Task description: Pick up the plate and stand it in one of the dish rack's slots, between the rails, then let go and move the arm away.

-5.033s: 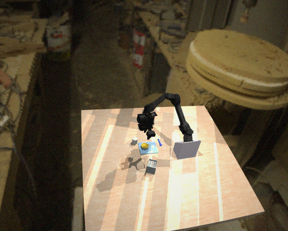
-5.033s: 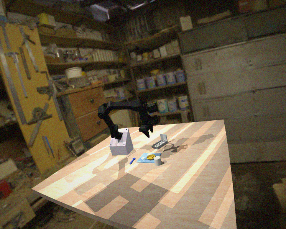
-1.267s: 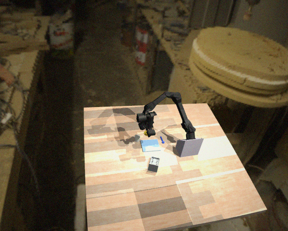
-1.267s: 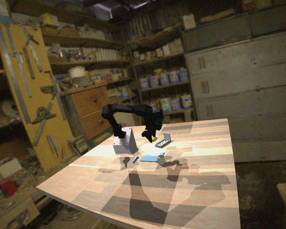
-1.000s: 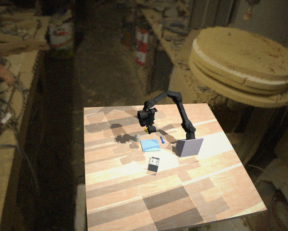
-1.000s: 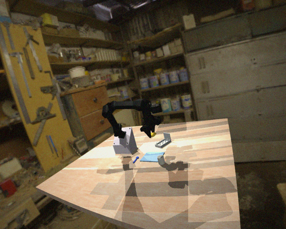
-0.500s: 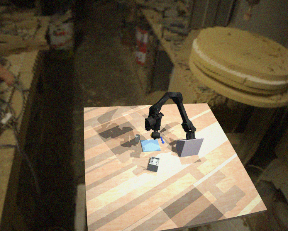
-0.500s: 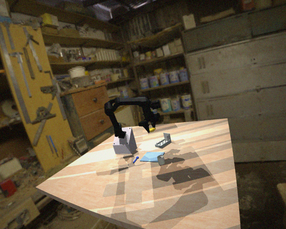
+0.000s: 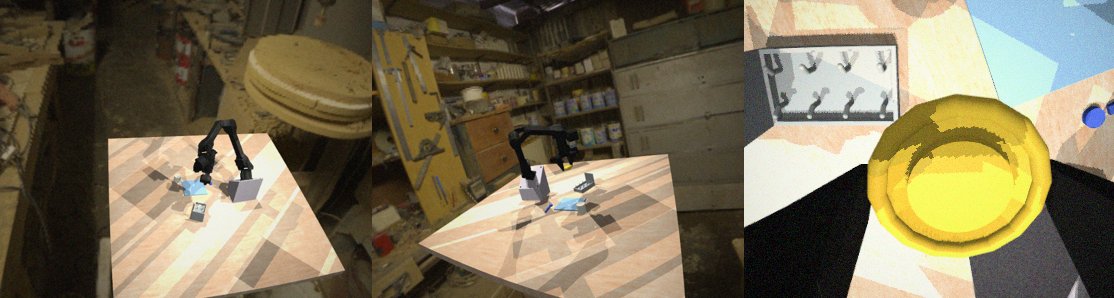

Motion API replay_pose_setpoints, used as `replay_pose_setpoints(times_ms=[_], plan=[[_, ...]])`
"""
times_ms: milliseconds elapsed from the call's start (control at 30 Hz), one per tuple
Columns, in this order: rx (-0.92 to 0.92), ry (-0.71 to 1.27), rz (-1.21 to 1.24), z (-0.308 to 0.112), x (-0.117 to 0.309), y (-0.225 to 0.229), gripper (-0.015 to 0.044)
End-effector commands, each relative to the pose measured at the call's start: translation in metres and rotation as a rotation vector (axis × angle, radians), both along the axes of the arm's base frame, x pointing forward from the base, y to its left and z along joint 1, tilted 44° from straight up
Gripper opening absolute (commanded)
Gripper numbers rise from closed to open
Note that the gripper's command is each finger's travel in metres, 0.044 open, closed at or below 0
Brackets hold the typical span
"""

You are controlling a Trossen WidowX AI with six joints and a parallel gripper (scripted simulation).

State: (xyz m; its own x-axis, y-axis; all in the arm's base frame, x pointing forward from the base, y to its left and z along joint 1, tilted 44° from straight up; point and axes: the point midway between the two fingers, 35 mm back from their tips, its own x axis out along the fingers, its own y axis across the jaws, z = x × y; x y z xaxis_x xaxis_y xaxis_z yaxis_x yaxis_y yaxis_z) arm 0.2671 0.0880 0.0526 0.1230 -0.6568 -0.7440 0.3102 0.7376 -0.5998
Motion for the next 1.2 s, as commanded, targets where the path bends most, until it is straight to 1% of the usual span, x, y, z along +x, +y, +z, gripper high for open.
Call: replay_pose_setpoints(times_ms=[0,300,600,900,1167], plan=[[0.033,0.070,0.013,-0.010,-0.003,-0.006,0.0000],[0.152,0.247,0.092,-0.034,-0.005,-0.018,0.0000],[0.292,0.384,0.204,-0.056,-0.007,-0.027,0.0000],[0.440,0.476,0.346,-0.074,-0.007,-0.034,0.0000],[0.567,0.516,0.497,-0.088,-0.006,-0.039,0.0000]])
